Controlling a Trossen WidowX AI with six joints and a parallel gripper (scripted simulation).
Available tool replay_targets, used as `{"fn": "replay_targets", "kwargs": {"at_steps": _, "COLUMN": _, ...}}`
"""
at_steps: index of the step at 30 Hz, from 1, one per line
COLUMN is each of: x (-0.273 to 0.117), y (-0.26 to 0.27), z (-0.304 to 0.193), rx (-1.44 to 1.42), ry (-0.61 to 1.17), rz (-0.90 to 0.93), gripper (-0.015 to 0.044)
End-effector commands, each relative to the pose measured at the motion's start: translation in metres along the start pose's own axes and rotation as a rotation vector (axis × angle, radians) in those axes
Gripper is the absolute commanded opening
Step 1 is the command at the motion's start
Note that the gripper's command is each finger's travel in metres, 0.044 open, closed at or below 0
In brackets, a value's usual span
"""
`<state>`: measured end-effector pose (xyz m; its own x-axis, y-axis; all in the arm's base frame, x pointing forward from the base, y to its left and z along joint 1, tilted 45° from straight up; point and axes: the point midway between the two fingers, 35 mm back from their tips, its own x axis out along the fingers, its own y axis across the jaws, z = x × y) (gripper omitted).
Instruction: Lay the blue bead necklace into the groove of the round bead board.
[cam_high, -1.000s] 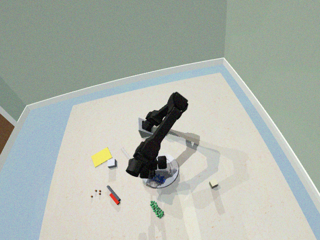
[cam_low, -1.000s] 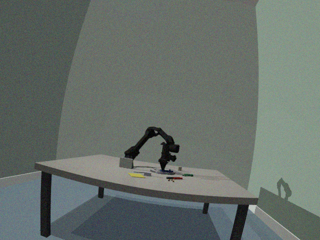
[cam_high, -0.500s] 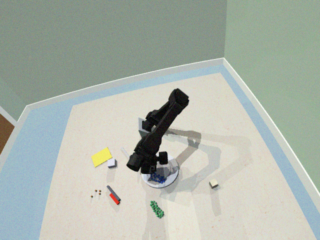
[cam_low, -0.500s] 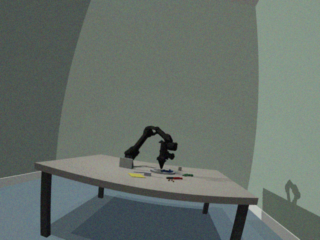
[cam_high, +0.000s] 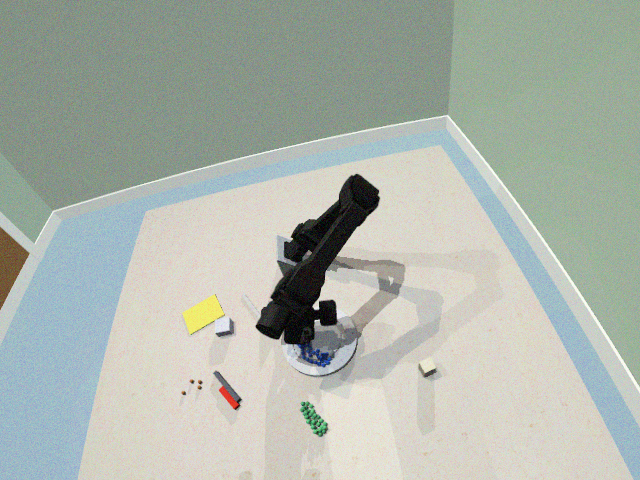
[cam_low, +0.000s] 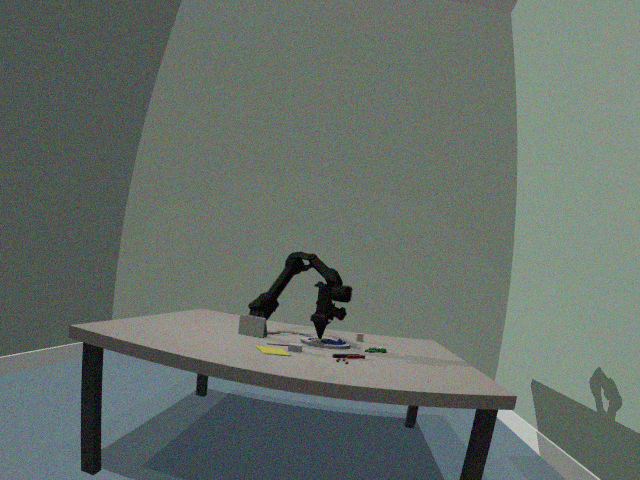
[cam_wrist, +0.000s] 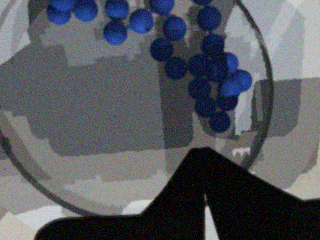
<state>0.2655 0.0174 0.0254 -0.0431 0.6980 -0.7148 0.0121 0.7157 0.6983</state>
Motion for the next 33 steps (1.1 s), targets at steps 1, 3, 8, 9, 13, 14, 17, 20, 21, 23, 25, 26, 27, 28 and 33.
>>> {"fn": "replay_targets", "kwargs": {"at_steps": 1, "x": 0.007, "y": 0.001, "z": -0.003, "rx": 0.007, "ry": 0.008, "rz": 0.005, "gripper": 0.0}}
{"fn": "replay_targets", "kwargs": {"at_steps": 3, "x": 0.008, "y": 0.001, "z": -0.003, "rx": 0.007, "ry": 0.008, "rz": 0.005, "gripper": 0.0}}
{"fn": "replay_targets", "kwargs": {"at_steps": 8, "x": 0.005, "y": 0.0, "z": -0.001, "rx": 0.0, "ry": 0.005, "rz": -0.002, "gripper": 0.0105}}
{"fn": "replay_targets", "kwargs": {"at_steps": 9, "x": 0.005, "y": 0.0, "z": -0.001, "rx": 0.0, "ry": 0.005, "rz": -0.002, "gripper": 0.0131}}
{"fn": "replay_targets", "kwargs": {"at_steps": 13, "x": 0.005, "y": 0.0, "z": -0.001, "rx": 0.0, "ry": 0.005, "rz": -0.002, "gripper": 0.0236}}
{"fn": "replay_targets", "kwargs": {"at_steps": 14, "x": 0.005, "y": 0.0, "z": -0.001, "rx": 0.0, "ry": 0.005, "rz": -0.002, "gripper": 0.0263}}
{"fn": "replay_targets", "kwargs": {"at_steps": 17, "x": 0.005, "y": 0.0, "z": -0.001, "rx": 0.0, "ry": 0.005, "rz": -0.002, "gripper": 0.0341}}
{"fn": "replay_targets", "kwargs": {"at_steps": 20, "x": -0.001, "y": 0.0, "z": -0.002, "rx": 0.005, "ry": 0.008, "rz": 0.003, "gripper": 0.042}}
{"fn": "replay_targets", "kwargs": {"at_steps": 21, "x": 0.003, "y": 0.0, "z": -0.003, "rx": 0.007, "ry": 0.01, "rz": 0.003, "gripper": 0.044}}
{"fn": "replay_targets", "kwargs": {"at_steps": 23, "x": -0.001, "y": 0.0, "z": -0.003, "rx": 0.007, "ry": 0.009, "rz": 0.004, "gripper": 0.044}}
{"fn": "replay_targets", "kwargs": {"at_steps": 25, "x": -0.003, "y": 0.0, "z": -0.003, "rx": 0.007, "ry": 0.008, "rz": 0.005, "gripper": 0.044}}
{"fn": "replay_targets", "kwargs": {"at_steps": 26, "x": -0.003, "y": 0.0, "z": -0.003, "rx": 0.007, "ry": 0.008, "rz": 0.005, "gripper": 0.044}}
{"fn": "replay_targets", "kwargs": {"at_steps": 27, "x": -0.003, "y": 0.0, "z": -0.003, "rx": 0.007, "ry": 0.008, "rz": 0.005, "gripper": 0.044}}
{"fn": "replay_targets", "kwargs": {"at_steps": 28, "x": -0.004, "y": 0.0, "z": -0.002, "rx": -0.003, "ry": 0.008, "rz": 0.004, "gripper": 0.0414}}
{"fn": "replay_targets", "kwargs": {"at_steps": 33, "x": -0.027, "y": -0.011, "z": 0.012, "rx": -0.225, "ry": 0.008, "rz": 0.004, "gripper": 0.0282}}
